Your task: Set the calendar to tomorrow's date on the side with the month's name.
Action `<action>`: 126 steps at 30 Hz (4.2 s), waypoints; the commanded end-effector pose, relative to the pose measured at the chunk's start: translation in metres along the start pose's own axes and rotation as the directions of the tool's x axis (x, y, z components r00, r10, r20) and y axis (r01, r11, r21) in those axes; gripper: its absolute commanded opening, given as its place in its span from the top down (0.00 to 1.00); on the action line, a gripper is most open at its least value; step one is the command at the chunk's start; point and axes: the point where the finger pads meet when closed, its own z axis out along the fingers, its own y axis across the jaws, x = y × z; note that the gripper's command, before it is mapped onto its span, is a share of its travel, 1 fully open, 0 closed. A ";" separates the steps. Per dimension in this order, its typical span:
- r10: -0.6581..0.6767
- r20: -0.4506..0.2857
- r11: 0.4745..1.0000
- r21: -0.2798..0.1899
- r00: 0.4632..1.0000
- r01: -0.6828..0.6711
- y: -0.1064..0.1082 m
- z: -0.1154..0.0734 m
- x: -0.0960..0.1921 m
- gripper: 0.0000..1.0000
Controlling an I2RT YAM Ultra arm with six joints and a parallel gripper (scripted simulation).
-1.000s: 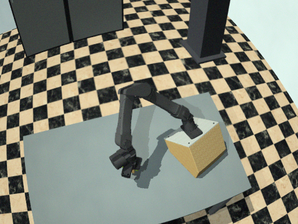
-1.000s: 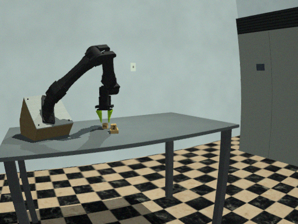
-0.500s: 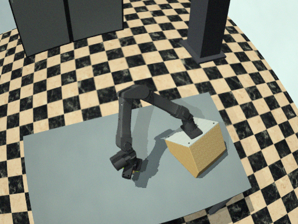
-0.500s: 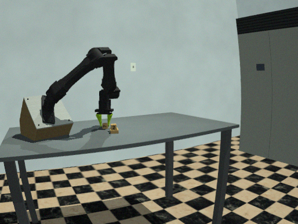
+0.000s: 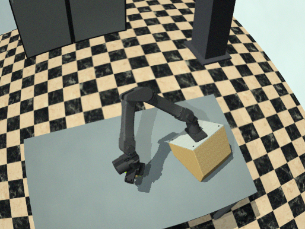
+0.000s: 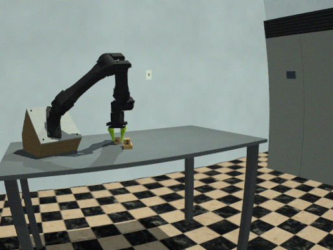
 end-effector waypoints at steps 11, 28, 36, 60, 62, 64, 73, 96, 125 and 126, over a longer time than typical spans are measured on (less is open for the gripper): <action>0.007 0.039 1.000 0.026 0.999 -0.008 -0.010 -0.009 -0.013 0.55; 0.007 0.039 1.000 0.026 0.999 -0.008 -0.010 -0.009 -0.013 0.55; 0.007 0.039 1.000 0.026 0.999 -0.008 -0.010 -0.009 -0.013 0.74; 0.007 0.039 1.000 0.026 0.999 -0.008 -0.010 -0.009 -0.013 0.74; 0.007 0.039 1.000 0.026 0.999 -0.008 -0.010 -0.009 -0.013 0.74; 0.007 0.039 1.000 0.026 0.999 -0.008 -0.010 -0.009 -0.013 0.74; 0.015 0.039 1.000 0.023 0.999 -0.016 -0.011 -0.043 -0.009 0.74; 0.009 0.036 1.000 0.013 0.999 -0.009 -0.005 -0.114 -0.005 0.74; 0.014 0.041 1.000 0.017 0.999 -0.015 -0.006 -0.114 -0.006 0.74; 0.014 0.041 1.000 0.017 0.999 -0.015 -0.006 -0.114 -0.006 0.74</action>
